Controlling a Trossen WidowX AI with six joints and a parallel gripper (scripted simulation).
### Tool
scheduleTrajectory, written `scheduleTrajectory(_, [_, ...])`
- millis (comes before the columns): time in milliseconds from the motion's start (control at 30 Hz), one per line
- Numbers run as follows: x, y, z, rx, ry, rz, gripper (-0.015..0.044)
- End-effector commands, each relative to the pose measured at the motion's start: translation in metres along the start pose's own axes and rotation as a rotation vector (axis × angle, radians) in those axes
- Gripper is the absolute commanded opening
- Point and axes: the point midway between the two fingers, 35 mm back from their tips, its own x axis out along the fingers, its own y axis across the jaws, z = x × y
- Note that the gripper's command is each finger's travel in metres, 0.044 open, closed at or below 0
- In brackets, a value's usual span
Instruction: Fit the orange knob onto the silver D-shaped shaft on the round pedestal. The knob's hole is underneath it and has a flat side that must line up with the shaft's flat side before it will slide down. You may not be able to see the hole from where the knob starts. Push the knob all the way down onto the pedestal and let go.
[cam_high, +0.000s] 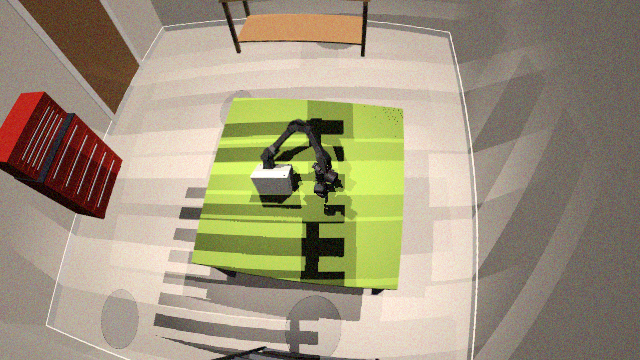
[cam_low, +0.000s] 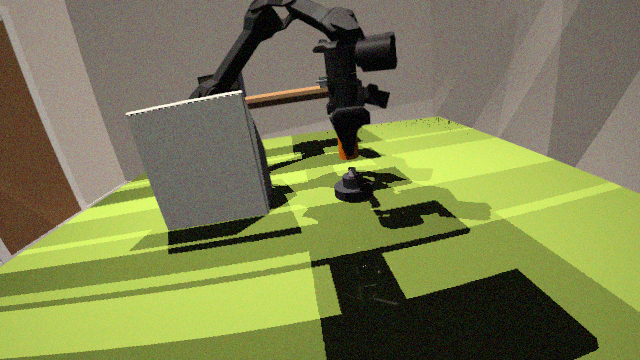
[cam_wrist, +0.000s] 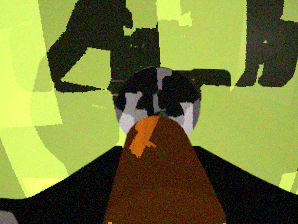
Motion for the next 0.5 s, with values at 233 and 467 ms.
scheduleTrajectory(233, [-0.0018,-0.0039,0.0023,0.237,-0.008,-0.006,0.0000])
scheduleTrajectory(467, [-0.0020,-0.0076,0.0029,0.428,-0.009,-0.005,0.0000])
